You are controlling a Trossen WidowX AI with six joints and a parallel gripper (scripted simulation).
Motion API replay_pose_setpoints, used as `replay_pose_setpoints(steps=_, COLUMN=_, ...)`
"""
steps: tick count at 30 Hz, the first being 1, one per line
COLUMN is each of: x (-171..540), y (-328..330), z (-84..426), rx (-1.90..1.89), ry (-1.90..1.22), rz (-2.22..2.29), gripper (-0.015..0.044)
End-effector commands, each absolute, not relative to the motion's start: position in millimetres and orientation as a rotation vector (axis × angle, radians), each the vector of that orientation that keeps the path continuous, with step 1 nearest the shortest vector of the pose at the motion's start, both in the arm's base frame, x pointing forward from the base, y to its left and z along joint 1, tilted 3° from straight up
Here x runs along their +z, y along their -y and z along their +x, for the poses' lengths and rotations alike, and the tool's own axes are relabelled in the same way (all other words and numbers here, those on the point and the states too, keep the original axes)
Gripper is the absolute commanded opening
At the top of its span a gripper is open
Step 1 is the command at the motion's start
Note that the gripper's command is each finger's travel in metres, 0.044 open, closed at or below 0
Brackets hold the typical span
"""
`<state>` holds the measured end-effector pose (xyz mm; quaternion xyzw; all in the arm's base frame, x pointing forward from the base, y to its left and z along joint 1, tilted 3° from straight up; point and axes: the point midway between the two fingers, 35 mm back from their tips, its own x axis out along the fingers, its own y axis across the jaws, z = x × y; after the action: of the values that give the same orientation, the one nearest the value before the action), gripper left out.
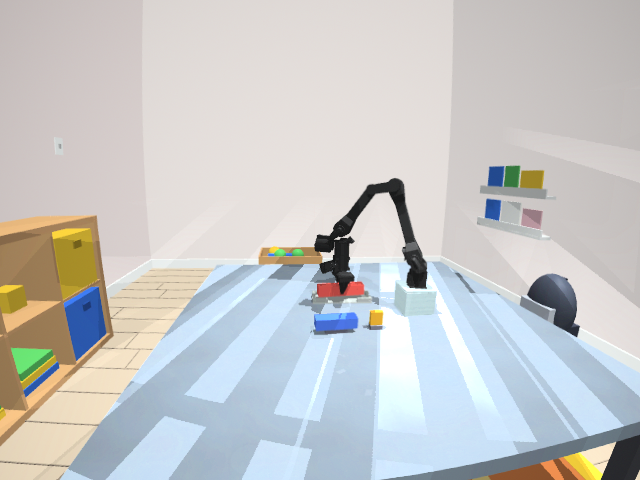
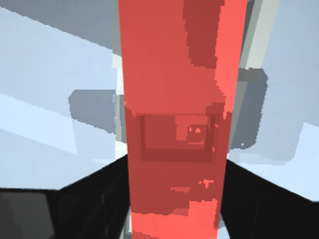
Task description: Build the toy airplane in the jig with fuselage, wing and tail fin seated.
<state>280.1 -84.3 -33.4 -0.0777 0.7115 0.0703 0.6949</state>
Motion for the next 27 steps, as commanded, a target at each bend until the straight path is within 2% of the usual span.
replay_pose_setpoints(steps=1, x=-32.9, y=84.4, z=280.4, rx=0.157, ry=-1.587, rz=-0.174, gripper=0.0273)
replay_pose_setpoints(steps=7, x=-32.9, y=84.4, z=280.4, rx=0.157, ry=-1.587, rz=-0.174, gripper=0.0430)
replay_pose_setpoints(steps=8, x=-32.9, y=84.4, z=280.4, rx=0.157, ry=-1.587, rz=-0.174, gripper=0.0440)
replay_pose_setpoints(steps=14, x=-22.0, y=84.8, z=282.6, rx=0.157, ry=-1.587, rz=-0.175, gripper=0.0440)
replay_pose_setpoints(steps=20, x=71.0, y=82.7, z=283.1, rx=0.158, ry=-1.583, rz=-0.182, gripper=0.0440)
replay_pose_setpoints(steps=27, x=74.0, y=83.1, z=286.1, rx=0.158, ry=-1.583, rz=-0.182, gripper=0.0440)
